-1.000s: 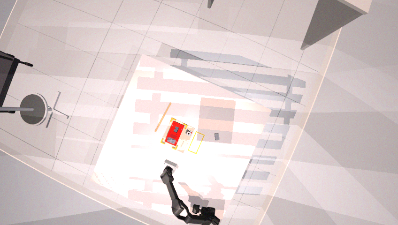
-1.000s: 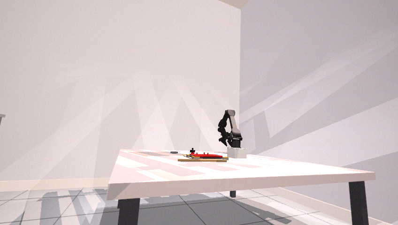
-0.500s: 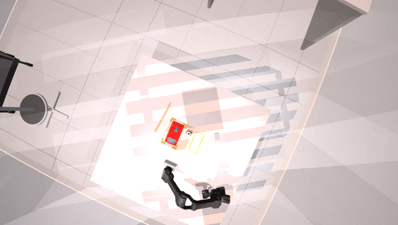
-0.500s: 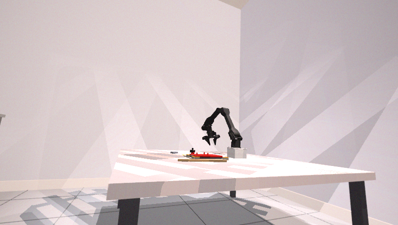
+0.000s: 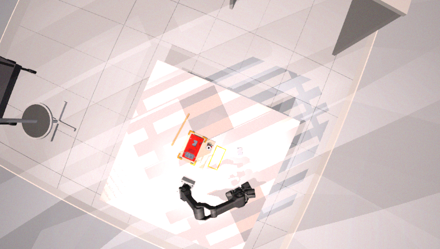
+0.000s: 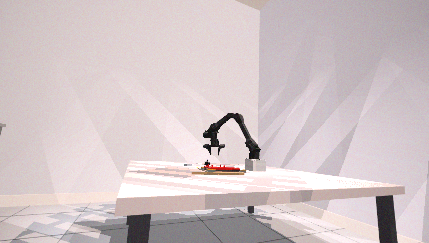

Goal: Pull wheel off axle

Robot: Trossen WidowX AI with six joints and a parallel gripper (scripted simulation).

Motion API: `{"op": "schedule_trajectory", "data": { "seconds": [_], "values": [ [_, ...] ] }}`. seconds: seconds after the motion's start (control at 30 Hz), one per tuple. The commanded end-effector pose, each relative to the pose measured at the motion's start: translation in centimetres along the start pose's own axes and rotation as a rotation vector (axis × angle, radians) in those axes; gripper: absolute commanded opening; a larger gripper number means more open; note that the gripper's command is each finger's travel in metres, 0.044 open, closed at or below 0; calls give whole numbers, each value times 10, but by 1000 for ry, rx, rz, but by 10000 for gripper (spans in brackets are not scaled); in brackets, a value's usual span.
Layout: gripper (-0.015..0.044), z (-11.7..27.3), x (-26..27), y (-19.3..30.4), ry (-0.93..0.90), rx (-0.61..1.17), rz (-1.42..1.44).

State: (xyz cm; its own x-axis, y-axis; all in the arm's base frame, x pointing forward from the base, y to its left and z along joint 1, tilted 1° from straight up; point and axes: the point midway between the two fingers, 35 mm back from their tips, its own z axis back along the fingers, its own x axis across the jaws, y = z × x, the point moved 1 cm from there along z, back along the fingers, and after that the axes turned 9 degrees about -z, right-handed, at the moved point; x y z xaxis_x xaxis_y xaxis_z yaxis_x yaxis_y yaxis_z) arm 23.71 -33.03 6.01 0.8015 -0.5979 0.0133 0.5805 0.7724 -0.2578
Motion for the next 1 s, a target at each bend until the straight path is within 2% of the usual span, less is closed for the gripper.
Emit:
{"op": "schedule_trajectory", "data": {
  "seconds": [0.0,0.5,0.97],
  "values": [
    [300,17,7,50,-30,37,80],
    [300,61,-14,194,-84,119,380],
    [300,109,-97,331,-90,243,641]
  ]
}}
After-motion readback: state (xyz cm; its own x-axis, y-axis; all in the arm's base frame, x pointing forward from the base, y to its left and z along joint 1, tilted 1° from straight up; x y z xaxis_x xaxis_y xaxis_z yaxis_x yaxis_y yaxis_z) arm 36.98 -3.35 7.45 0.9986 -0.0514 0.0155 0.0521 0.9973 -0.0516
